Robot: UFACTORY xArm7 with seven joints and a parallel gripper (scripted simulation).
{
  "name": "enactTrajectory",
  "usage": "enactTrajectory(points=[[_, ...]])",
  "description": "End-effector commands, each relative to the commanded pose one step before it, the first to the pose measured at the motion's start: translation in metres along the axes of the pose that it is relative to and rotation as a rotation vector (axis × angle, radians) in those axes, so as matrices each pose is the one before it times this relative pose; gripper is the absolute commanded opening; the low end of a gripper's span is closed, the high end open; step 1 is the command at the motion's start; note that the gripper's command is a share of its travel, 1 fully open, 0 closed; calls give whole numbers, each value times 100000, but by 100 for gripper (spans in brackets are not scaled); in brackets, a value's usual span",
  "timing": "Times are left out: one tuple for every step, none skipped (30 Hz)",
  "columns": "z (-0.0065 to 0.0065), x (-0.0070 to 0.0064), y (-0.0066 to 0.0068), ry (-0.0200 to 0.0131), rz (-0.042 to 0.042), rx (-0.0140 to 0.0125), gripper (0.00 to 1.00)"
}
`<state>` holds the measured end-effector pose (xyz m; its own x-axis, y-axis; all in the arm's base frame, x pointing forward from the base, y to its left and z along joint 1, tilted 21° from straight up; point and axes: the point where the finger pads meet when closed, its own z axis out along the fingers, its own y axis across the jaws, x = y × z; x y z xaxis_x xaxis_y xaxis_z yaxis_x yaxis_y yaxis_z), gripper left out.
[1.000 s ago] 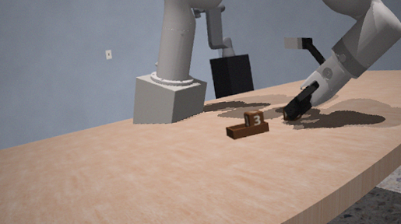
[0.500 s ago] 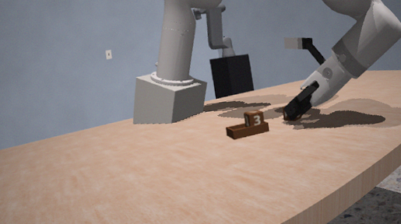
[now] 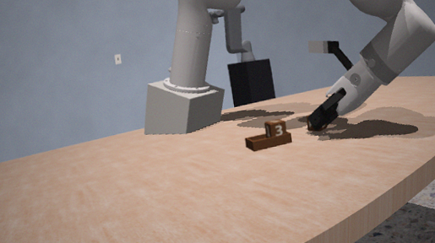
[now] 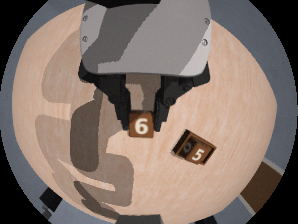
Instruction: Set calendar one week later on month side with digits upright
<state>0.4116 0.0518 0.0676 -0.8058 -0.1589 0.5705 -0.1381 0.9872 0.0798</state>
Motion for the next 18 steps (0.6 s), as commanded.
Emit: enactTrajectory(points=[[-164, -20, -16, -359, 36, 29, 27], [6, -9, 0, 0, 0, 0, 27], [9, -14, 0, 0, 0, 0, 27], [13, -18, 0, 0, 0, 0, 27], [16, -23, 0, 0, 0, 0, 27], [19, -27, 0, 0, 0, 0, 27], [21, -30, 0, 0, 0, 0, 27], [23, -33, 0, 0, 0, 0, 27], [0, 0, 0, 0, 0, 0, 27], [0, 0, 0, 0, 0, 0, 27], [25, -35, 0, 0, 0, 0, 27], [26, -36, 0, 0, 0, 0, 27], [25, -36, 0, 0, 0, 0, 27], [24, -35, 0, 0, 0, 0, 27], [23, -33, 0, 0, 0, 0, 27], [21, -30, 0, 0, 0, 0, 27], [19, -27, 0, 0, 0, 0, 27], [16, -23, 0, 0, 0, 0, 27]])
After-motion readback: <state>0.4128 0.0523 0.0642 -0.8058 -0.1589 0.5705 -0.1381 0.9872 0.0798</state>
